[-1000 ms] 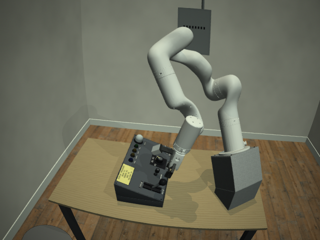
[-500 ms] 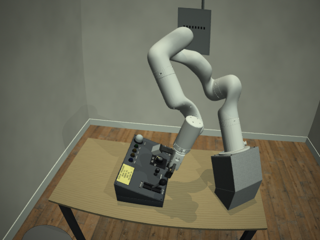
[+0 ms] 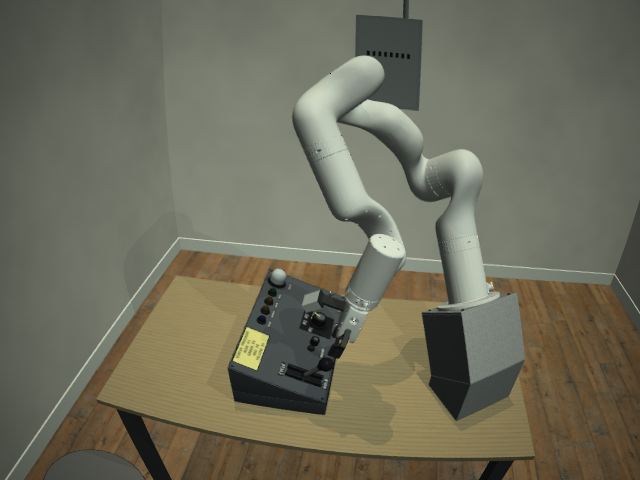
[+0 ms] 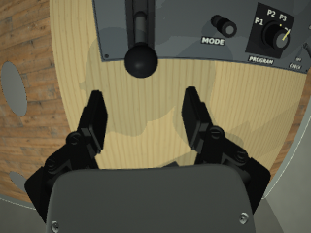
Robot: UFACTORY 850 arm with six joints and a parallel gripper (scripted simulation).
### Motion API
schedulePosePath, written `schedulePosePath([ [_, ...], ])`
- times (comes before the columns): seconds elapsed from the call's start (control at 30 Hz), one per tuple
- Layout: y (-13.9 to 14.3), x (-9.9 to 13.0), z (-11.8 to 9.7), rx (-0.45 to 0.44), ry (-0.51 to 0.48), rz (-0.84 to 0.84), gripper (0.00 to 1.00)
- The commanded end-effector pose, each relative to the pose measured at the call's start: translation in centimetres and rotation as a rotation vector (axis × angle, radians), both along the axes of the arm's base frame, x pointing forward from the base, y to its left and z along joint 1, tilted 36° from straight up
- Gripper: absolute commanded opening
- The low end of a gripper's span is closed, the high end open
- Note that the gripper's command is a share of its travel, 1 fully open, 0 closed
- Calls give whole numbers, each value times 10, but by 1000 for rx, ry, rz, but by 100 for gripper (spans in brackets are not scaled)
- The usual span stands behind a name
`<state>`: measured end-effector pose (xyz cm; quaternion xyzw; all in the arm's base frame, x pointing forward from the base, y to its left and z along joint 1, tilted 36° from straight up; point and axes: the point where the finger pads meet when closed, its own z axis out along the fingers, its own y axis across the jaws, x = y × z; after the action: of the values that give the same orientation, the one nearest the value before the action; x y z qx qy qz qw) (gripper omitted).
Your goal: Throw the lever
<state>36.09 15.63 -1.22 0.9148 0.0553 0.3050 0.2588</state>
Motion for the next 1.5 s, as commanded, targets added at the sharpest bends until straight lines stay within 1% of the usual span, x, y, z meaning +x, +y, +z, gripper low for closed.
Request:
schedulePosePath([
  [0.0, -2, 4, -4, 1, -1, 0, 76],
  [0.17, -4, 7, -8, 1, -1, 0, 76],
  [0.63, -21, 29, -35, 1, -1, 0, 76],
  [0.7, -21, 29, -35, 1, -1, 0, 76],
  [1.07, -32, 44, -54, 1, -1, 0, 76],
  [1.47, -36, 50, -60, 1, -1, 0, 76],
])
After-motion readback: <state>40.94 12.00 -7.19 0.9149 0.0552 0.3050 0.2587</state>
